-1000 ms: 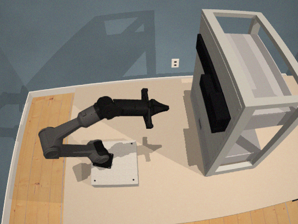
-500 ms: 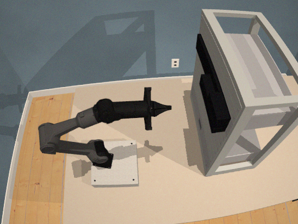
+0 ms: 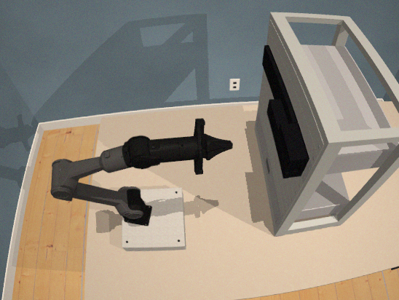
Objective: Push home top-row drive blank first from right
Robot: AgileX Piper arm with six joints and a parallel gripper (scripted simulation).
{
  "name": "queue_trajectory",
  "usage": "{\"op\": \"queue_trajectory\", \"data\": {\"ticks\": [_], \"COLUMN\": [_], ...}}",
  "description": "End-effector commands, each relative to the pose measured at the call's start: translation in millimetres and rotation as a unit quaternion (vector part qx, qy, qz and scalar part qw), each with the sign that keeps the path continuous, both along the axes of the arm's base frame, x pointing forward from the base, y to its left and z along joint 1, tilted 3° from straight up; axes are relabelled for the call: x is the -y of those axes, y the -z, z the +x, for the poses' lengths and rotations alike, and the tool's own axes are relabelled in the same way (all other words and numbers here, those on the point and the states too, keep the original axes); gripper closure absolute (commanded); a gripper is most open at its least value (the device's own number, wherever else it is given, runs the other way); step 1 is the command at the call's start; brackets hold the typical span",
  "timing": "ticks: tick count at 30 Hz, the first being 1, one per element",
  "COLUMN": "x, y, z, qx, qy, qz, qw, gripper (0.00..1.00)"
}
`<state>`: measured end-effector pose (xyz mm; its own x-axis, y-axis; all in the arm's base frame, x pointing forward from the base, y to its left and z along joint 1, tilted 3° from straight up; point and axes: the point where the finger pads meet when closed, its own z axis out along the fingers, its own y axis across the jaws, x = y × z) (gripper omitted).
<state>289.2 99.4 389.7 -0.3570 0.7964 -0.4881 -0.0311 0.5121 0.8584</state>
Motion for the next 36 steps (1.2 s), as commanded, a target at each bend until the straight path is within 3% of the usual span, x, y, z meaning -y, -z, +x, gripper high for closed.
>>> {"op": "queue_trajectory", "data": {"ticks": [1, 8, 20, 36], "x": [4.2, 15.3, 28.5, 38.6], "y": [-7.7, -20.5, -33.9, -43.2], "z": [0.1, 2.6, 4.5, 5.3], "qx": [0.004, 0.008, 0.014, 0.021], "qy": [0.007, 0.031, 0.055, 0.070], "qz": [0.030, 0.105, 0.182, 0.235], "qw": [1.000, 0.994, 0.982, 0.969], "gripper": [1.00, 1.00, 1.00, 1.00]}}
